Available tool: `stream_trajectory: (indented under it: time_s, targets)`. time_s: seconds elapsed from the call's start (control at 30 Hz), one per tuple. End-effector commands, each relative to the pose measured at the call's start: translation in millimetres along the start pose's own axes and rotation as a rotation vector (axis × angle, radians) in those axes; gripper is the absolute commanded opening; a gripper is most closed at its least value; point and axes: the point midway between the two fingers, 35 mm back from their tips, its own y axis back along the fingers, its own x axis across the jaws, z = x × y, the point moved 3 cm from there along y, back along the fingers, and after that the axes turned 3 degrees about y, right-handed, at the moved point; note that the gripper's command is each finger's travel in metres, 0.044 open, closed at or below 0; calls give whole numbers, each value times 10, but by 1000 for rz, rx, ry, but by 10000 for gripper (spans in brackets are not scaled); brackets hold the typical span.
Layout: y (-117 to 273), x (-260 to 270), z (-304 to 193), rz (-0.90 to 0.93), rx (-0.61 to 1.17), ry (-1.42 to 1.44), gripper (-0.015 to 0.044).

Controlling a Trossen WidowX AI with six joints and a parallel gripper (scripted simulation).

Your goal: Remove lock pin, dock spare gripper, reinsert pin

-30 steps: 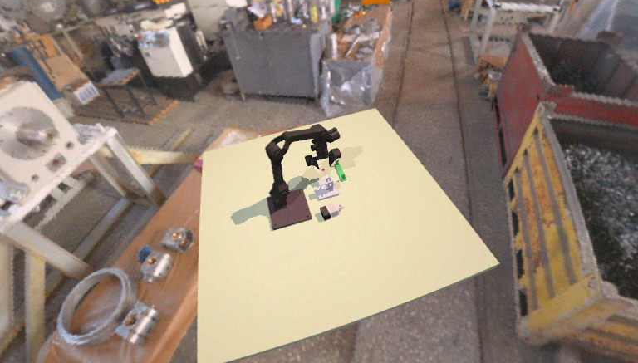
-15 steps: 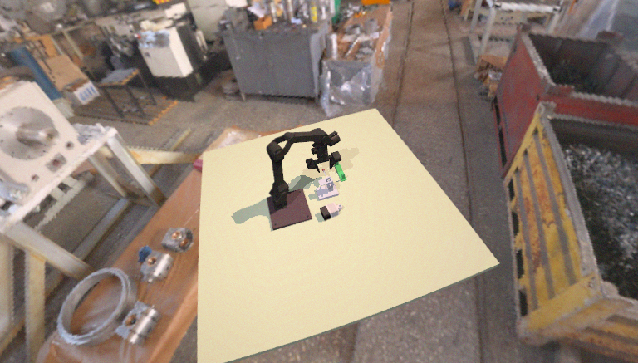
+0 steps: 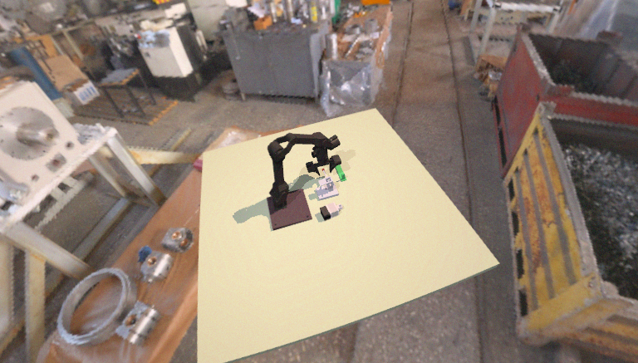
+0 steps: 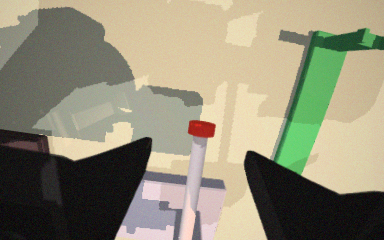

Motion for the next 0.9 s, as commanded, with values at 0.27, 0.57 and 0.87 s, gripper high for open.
stream_trajectory:
  time_s: [0.27,0.57,0.87]
  targets:
    - [-101,23,-13,4,6,1,274]
    - [-101,23,-13,4,6,1,38]
    - [-102,26,-13,4,6,1,0]
